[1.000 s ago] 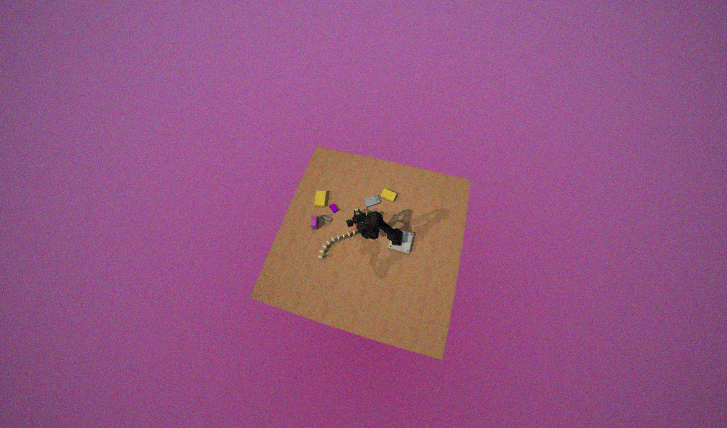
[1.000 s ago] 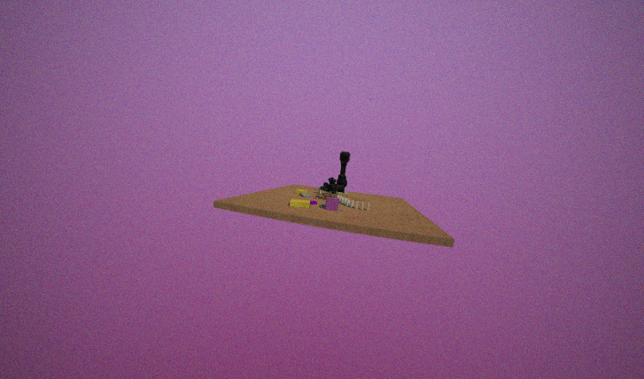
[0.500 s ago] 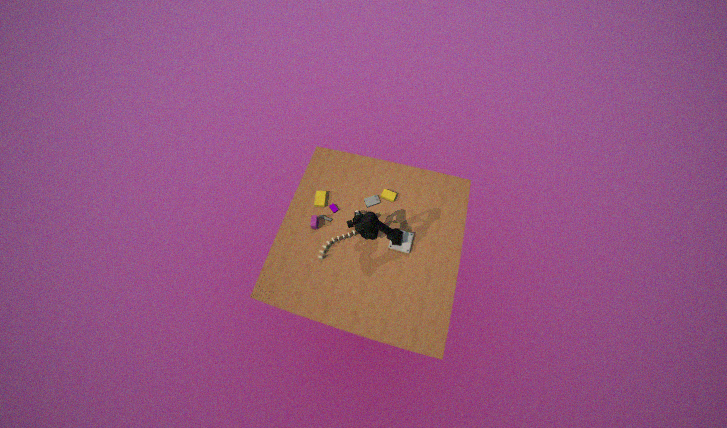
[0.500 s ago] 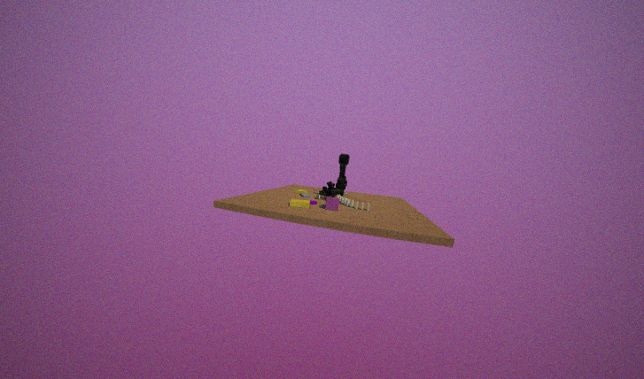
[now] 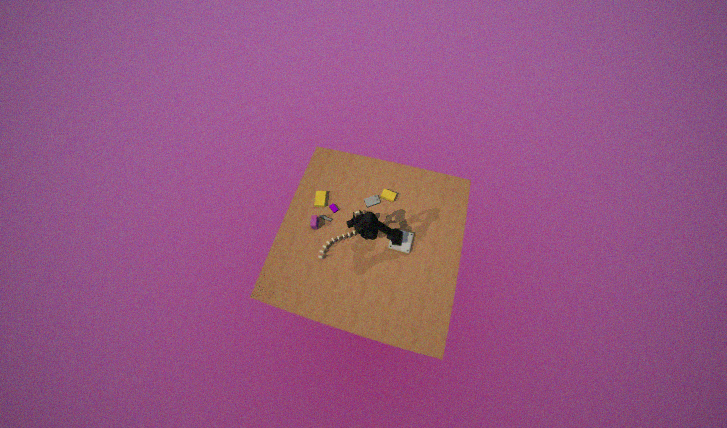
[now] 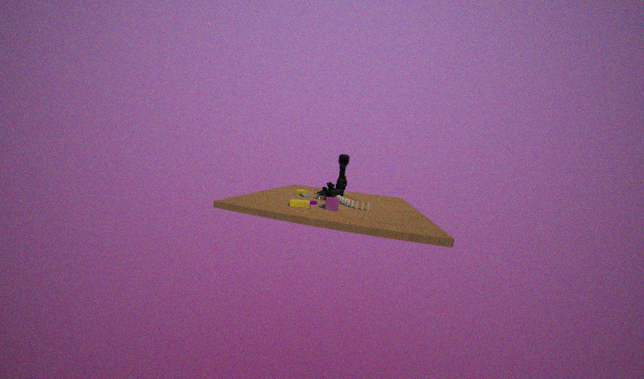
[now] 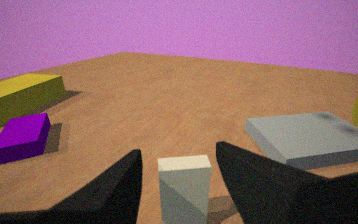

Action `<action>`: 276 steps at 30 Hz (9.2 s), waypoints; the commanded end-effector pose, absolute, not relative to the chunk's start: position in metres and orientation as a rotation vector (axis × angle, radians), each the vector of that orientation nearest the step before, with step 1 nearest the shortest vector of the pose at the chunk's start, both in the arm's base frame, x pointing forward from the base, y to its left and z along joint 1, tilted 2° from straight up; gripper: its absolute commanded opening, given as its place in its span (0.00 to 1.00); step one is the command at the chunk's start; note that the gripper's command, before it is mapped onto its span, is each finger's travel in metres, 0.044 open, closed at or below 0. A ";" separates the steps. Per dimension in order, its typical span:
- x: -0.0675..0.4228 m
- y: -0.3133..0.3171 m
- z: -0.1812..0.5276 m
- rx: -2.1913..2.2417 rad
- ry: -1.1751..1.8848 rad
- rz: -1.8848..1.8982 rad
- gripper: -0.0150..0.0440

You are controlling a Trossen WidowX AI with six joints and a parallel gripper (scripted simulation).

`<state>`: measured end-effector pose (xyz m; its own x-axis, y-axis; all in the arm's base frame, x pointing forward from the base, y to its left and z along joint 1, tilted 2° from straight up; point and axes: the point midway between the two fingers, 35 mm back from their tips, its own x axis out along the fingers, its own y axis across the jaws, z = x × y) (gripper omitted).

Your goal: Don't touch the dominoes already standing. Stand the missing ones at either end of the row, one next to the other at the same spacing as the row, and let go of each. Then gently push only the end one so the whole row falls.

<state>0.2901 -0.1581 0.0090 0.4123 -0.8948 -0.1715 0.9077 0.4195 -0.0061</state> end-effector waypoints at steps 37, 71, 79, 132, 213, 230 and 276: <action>0.377 -0.206 0.036 0.269 0.670 -0.939 1.00; 0.299 -0.184 0.099 0.899 1.372 -0.868 1.00; 0.300 -0.184 0.097 0.899 1.372 -0.868 1.00; 0.305 -0.188 0.118 0.896 1.373 -0.868 0.44; 0.270 -0.047 0.024 -0.340 1.519 0.372 0.57; 0.278 -0.050 0.074 -0.343 1.518 0.372 1.00; 0.235 -0.066 0.092 0.889 1.391 -0.846 0.25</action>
